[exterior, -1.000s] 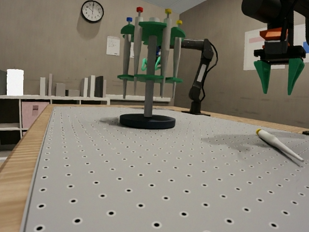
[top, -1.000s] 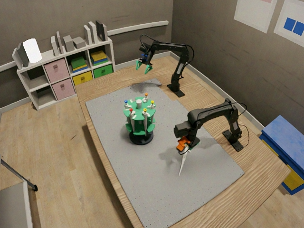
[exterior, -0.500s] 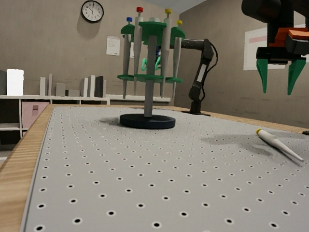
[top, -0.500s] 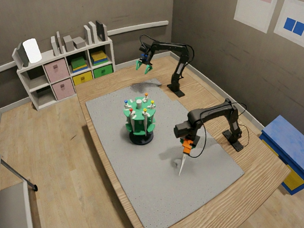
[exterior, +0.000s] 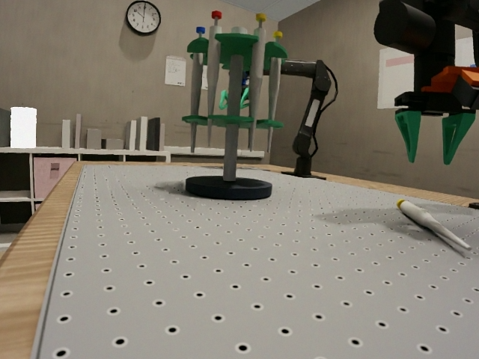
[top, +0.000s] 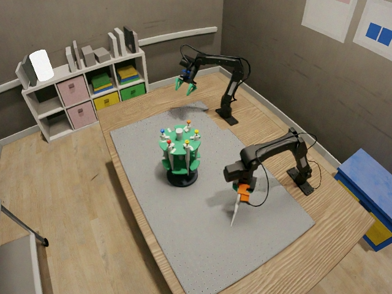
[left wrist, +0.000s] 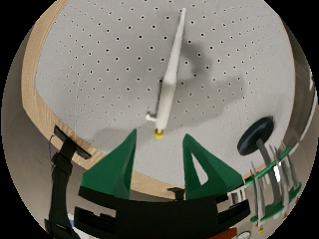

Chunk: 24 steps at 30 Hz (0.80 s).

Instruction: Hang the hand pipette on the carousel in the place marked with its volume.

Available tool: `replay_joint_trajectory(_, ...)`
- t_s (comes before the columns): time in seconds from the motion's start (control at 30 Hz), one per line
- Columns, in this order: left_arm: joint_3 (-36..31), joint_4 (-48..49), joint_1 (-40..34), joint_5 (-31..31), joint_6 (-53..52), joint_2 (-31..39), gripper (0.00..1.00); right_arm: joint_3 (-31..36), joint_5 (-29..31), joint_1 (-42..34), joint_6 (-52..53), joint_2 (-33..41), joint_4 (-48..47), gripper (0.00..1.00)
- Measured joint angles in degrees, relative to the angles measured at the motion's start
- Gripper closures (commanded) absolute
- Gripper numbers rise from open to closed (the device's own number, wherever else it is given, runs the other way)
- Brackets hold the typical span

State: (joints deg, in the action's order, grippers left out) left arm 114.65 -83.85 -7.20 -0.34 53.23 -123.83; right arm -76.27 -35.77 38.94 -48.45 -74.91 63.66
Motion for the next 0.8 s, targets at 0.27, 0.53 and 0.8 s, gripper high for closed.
replay_joint_trajectory(0.27, -4.63, 4.48, 0.0, 0.04, 0.42, 0.39, 0.46, 0.0, 0.0, 0.0, 0.0, 0.0, 0.0, 0.0)
replay_joint_trajectory(0.53, -9.25, 8.87, 0.0, 0.04, 0.46, 0.35, 0.46, 0.0, 0.0, 0.0, 0.0, 0.0, 0.0, 0.0)
replay_joint_trajectory(0.8, -12.26, 12.57, 0.0, 0.04, 0.46, 0.31, 0.46, 0.0, 0.0, 0.0, 0.0, 0.0, 0.0, 0.0)
